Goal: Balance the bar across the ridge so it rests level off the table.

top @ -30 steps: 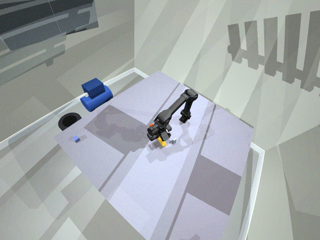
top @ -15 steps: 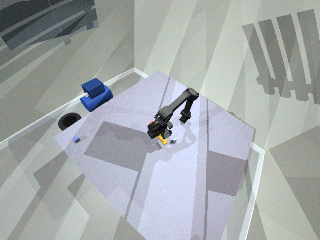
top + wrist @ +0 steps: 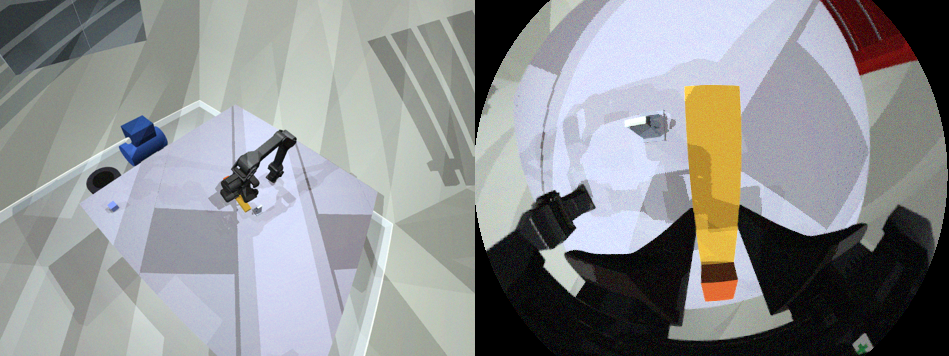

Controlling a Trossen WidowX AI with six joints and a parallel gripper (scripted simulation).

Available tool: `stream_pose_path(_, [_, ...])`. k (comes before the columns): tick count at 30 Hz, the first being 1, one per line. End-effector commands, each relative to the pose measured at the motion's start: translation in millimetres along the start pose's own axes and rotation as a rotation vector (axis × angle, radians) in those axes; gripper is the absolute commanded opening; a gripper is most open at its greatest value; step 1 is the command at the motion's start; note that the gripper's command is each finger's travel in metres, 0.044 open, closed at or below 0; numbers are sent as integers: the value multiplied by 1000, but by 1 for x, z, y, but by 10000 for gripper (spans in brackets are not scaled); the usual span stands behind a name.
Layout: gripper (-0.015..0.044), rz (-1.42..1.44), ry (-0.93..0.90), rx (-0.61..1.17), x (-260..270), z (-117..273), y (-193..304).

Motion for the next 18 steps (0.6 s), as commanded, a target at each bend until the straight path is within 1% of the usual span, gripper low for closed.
stream_pose_path(1, [0,-1,6,2,6,4,-9])
stream_pose_path(18, [0,-10,2,-3,46,5,-62])
Point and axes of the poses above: the point midway between the two fingers, 35 mm back from their tips, its own z axis back along the fingers, its own x axis across the jaws, y = z × x, the point moved 9 cm from there along z, back along the fingers, and after that the axes turned 7 degrees about -z, right-handed, at the moved point
